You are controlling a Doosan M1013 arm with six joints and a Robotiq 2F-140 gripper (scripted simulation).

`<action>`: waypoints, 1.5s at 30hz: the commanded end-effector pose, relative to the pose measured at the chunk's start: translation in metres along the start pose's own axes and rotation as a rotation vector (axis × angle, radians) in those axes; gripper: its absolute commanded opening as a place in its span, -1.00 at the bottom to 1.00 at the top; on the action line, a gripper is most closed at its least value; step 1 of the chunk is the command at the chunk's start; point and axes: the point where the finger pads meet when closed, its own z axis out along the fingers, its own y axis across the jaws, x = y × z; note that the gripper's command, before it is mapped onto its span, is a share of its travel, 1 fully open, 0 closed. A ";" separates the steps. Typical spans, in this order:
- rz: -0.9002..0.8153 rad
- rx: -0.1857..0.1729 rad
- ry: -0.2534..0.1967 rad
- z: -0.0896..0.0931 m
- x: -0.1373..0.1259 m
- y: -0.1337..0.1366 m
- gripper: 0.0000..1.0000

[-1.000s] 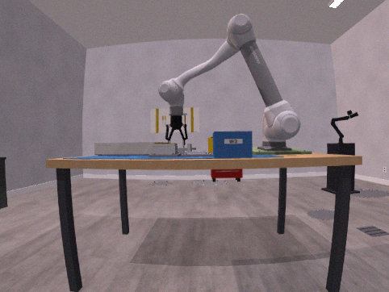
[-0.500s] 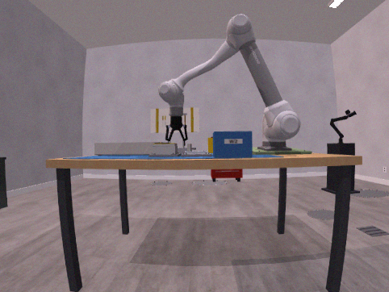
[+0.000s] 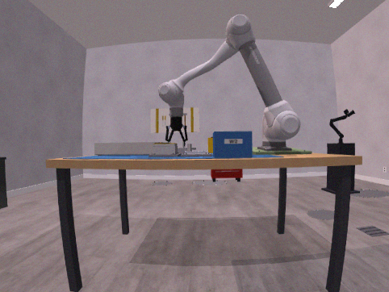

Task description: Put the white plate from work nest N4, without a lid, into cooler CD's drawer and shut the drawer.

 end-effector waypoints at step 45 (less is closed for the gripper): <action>0.000 0.000 0.000 0.006 0.000 0.003 -1.00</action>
